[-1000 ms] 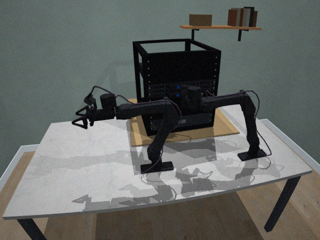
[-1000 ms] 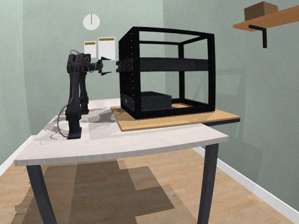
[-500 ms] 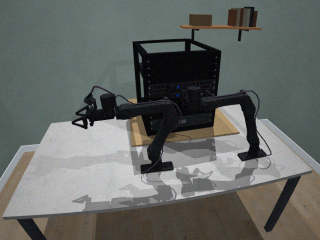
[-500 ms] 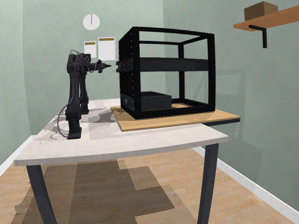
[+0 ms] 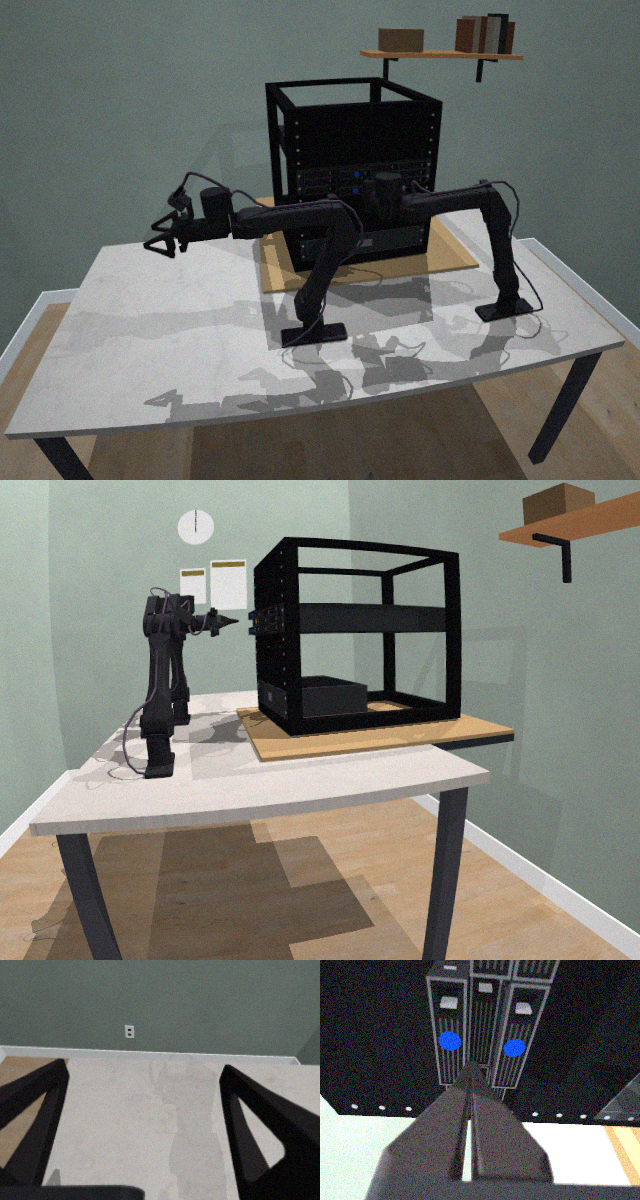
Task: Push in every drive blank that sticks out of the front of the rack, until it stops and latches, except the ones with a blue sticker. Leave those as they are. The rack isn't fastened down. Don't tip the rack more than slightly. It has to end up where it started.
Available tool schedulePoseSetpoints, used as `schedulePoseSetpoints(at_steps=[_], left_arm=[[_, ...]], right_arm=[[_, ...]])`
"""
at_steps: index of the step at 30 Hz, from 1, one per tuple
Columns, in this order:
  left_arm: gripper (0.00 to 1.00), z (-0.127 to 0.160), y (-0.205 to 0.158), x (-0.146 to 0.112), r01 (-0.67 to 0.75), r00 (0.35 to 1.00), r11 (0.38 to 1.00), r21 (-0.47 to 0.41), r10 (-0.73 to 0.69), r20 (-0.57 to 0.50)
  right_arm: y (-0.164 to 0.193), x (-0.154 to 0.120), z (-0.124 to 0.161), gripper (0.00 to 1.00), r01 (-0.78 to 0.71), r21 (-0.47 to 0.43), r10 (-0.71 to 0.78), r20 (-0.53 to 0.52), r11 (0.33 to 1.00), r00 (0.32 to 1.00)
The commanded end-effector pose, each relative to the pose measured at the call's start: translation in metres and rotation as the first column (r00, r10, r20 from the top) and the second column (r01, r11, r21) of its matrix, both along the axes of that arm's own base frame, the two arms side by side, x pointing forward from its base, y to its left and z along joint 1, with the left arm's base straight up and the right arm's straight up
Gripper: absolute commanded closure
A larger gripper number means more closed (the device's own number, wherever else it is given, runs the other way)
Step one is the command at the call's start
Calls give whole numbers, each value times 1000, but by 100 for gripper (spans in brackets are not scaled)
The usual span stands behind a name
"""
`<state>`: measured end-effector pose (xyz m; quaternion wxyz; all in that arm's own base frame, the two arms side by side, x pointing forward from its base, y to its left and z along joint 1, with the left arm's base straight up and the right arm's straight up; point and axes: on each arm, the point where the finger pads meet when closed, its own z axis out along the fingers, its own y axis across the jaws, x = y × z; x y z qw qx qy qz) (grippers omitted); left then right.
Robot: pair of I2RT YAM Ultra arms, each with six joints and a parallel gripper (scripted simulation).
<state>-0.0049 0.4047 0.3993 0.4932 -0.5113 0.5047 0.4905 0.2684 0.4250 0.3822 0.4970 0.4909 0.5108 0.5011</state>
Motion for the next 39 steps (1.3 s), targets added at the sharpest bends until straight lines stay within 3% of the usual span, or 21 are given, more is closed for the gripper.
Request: schedulePoseSetpoints(at_steps=[1,14,16,39], left_arm=[[0,17,-7,-4,-15,1000,999,32,15,-9],[0,17,-7,-4,-15,1000,999,32,15,-9],[0,17,-7,-4,-15,1000,999,32,15,-9],[0,17,-7,-4,-15,1000,999,32,15,-9]], right_arm=[[-6,5,18,100,11,38,-11,7,999,1000],[-13,3,26,100,11,57,-12,11,998,1000],[-14,3,11,100,12,30,-12,5,999,1000],[-86,-23,-26,100,-2,27,1,7,1000,1000]])
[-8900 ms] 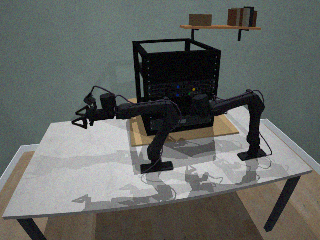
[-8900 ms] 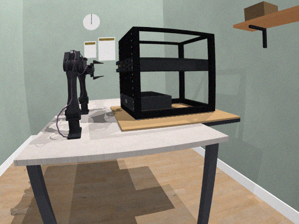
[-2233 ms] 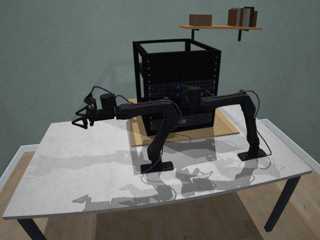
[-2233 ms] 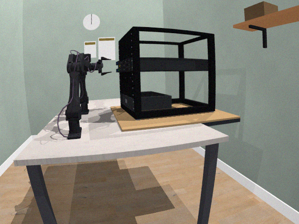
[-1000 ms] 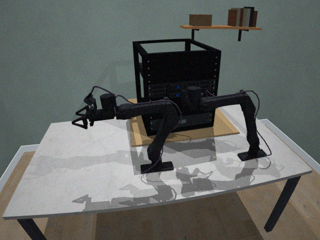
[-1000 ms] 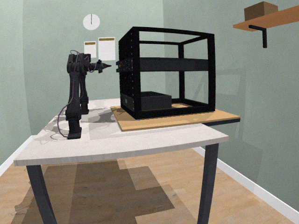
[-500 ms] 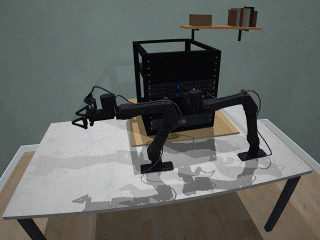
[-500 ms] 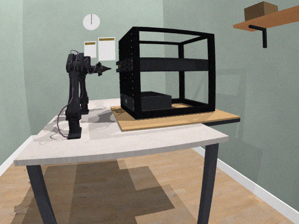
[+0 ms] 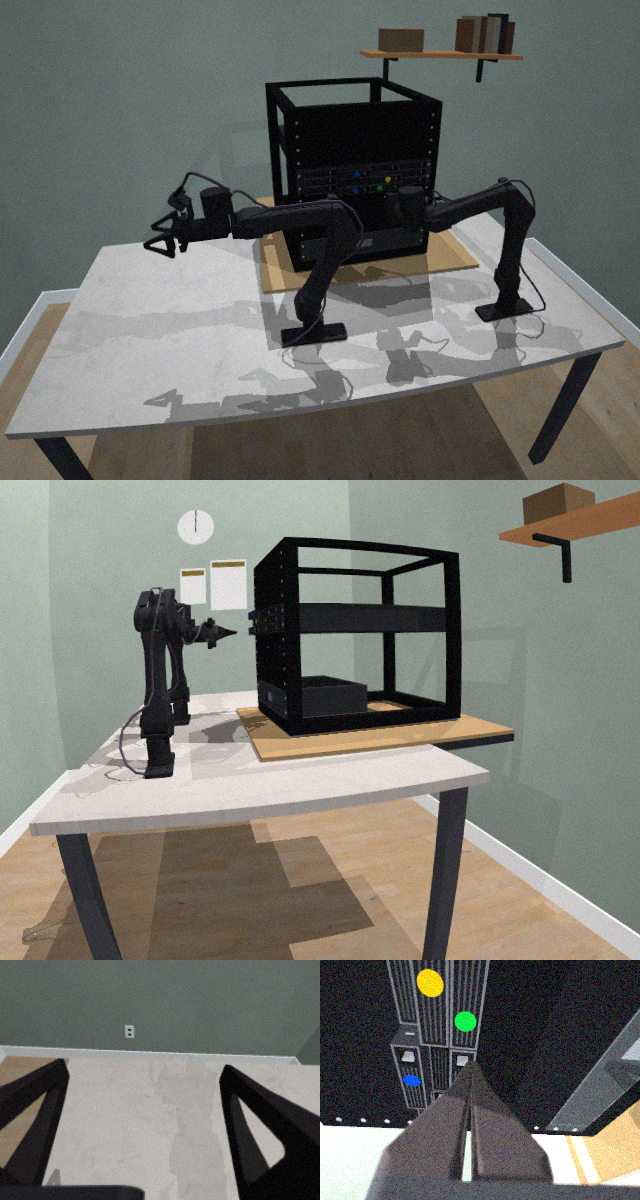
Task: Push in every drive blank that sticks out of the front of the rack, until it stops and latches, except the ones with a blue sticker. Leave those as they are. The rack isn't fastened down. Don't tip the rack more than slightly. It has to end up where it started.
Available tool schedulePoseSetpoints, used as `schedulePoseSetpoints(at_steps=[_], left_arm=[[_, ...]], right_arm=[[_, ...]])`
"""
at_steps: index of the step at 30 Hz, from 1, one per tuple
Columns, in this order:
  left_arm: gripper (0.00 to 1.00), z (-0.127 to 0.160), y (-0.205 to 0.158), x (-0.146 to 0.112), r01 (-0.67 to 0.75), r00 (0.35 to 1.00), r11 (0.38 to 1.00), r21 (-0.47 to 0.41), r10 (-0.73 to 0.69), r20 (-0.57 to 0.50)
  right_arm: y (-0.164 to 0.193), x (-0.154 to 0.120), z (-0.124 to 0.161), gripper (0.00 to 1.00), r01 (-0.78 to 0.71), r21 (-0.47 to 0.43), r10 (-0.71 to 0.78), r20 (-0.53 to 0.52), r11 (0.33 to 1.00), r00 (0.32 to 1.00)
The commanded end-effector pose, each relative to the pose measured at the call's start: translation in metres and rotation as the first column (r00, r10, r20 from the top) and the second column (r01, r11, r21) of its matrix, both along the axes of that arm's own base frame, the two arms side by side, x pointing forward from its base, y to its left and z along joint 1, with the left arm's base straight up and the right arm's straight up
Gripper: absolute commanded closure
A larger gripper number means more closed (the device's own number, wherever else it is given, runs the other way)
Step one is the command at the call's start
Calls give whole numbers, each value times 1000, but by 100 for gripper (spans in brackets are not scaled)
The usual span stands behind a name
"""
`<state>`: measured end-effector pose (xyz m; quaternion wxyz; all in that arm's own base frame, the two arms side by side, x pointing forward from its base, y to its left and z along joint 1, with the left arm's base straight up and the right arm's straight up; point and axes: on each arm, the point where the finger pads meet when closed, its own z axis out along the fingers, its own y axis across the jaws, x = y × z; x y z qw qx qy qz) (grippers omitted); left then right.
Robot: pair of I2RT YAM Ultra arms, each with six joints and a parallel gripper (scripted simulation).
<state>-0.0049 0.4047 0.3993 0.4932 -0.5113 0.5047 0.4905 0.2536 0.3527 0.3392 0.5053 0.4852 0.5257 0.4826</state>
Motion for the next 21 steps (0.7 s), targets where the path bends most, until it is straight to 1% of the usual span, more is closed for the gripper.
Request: schedulePoseSetpoints(at_steps=[1,9,10,13,16,18,21], left_arm=[[0,17,-7,-4,-15,1000,999,32,15,-9],[0,17,-7,-4,-15,1000,999,32,15,-9],[0,17,-7,-4,-15,1000,999,32,15,-9],[0,17,-7,-4,-15,1000,999,32,15,-9],[0,17,-7,-4,-15,1000,999,32,15,-9],[0,17,-7,-4,-15,1000,999,32,15,-9],[0,17,-7,-4,-15,1000,999,32,15,-9]], right_arm=[[-17,-9,15,100,-9,75,7,26,997,1000],[-26,-11,11,100,-10,74,8,26,997,1000],[-25,-11,26,100,-11,116,7,35,993,999],[-25,-11,25,100,-13,114,9,35,993,999],[-28,6,26,100,-4,115,-1,38,993,999],[-19,24,13,100,-3,80,1,30,997,1000],[-19,50,12,100,-3,68,1,27,998,1000]])
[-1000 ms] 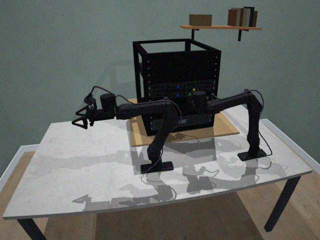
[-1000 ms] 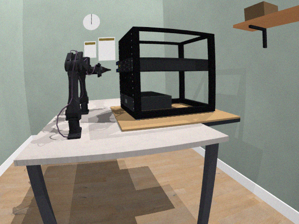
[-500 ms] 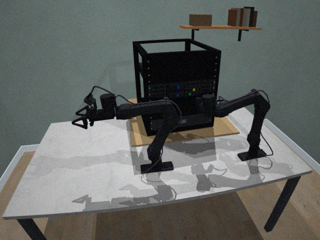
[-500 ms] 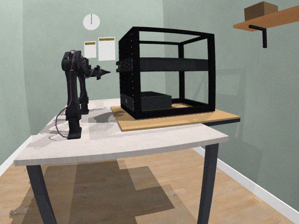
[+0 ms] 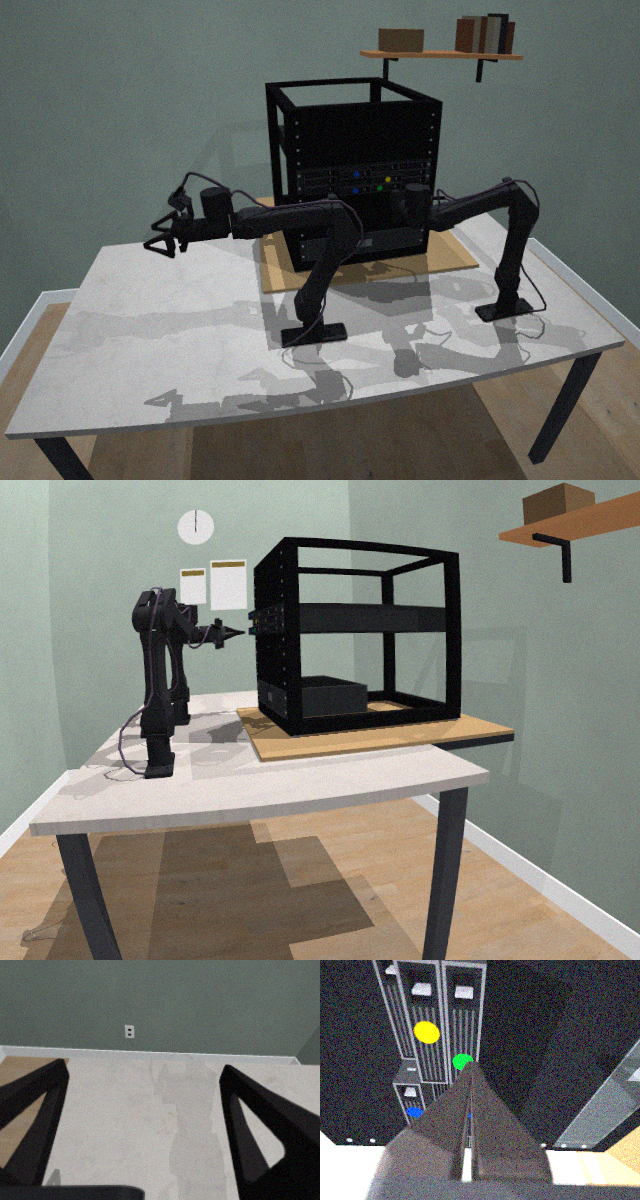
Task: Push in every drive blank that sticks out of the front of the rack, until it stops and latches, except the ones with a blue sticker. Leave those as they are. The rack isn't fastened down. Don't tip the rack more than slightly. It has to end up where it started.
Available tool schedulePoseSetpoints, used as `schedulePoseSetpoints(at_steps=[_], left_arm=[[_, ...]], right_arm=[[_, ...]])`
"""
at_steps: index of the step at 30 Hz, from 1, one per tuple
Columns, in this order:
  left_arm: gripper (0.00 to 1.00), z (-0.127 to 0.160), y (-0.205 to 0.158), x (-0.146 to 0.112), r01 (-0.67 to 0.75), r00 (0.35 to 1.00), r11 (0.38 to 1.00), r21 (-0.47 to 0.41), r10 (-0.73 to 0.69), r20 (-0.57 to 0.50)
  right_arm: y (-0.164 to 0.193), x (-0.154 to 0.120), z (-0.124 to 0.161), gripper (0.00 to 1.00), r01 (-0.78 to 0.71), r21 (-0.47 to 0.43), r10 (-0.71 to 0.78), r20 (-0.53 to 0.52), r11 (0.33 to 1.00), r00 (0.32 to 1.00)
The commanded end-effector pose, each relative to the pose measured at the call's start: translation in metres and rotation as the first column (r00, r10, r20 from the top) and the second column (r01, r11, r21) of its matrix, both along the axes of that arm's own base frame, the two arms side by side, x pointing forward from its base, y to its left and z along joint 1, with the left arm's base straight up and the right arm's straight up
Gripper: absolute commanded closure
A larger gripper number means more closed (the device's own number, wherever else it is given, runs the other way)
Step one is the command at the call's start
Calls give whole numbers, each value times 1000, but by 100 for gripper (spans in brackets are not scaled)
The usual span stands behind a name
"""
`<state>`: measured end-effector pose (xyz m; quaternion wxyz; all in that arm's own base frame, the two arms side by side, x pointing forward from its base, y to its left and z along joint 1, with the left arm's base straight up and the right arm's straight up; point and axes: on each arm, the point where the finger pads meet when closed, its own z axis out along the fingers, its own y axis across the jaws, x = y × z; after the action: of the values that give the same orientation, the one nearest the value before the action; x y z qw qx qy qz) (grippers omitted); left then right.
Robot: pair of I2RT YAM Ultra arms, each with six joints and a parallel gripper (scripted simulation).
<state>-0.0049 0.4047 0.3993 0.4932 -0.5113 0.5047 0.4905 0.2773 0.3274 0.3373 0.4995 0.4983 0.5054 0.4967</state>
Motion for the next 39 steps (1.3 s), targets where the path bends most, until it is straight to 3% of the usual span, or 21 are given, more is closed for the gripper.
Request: schedulePoseSetpoints(at_steps=[1,8,39], left_arm=[[0,17,-7,-4,-15,1000,999,32,15,-9],[0,17,-7,-4,-15,1000,999,32,15,-9],[0,17,-7,-4,-15,1000,999,32,15,-9]], right_arm=[[6,32,12,100,-15,7,15,9,1000,1000],[5,28,26,100,-36,41,35,24,999,999],[10,29,16,100,-21,9,21,10,1000,1000]])
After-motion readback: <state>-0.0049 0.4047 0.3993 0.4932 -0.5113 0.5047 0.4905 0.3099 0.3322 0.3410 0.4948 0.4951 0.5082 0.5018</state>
